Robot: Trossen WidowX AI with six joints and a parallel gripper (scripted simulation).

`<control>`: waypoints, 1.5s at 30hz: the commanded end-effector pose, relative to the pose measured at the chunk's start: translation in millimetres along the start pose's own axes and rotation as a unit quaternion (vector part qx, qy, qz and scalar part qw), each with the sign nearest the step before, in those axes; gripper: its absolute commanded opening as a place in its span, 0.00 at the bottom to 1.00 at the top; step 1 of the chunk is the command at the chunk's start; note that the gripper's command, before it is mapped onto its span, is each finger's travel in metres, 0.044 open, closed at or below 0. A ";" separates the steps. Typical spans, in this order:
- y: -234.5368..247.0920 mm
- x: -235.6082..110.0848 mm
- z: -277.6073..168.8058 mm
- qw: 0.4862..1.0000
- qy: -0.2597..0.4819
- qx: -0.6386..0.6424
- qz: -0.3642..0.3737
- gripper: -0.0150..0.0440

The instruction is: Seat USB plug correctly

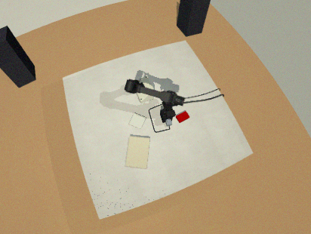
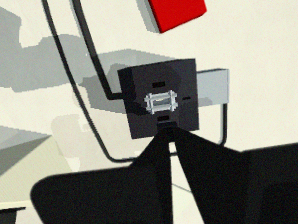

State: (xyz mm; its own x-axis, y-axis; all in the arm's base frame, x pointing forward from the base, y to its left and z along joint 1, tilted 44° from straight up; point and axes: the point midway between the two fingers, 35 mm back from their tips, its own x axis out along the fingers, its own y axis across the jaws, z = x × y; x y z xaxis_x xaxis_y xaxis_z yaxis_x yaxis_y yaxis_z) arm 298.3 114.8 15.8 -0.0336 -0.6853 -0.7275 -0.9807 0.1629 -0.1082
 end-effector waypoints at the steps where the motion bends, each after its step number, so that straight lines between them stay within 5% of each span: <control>1: 0.2 0.3 0.4 1.000 -0.002 -0.001 0.000 0.25; 45: 0.2 5.3 3.5 1.000 -0.023 -0.002 0.000 0.25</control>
State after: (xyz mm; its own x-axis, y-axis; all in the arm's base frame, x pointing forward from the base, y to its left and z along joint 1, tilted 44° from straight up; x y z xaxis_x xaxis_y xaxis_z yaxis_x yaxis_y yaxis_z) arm 299.2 113.5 10.2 -0.0226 -0.6564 -0.7541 -0.9808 0.1607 -0.1105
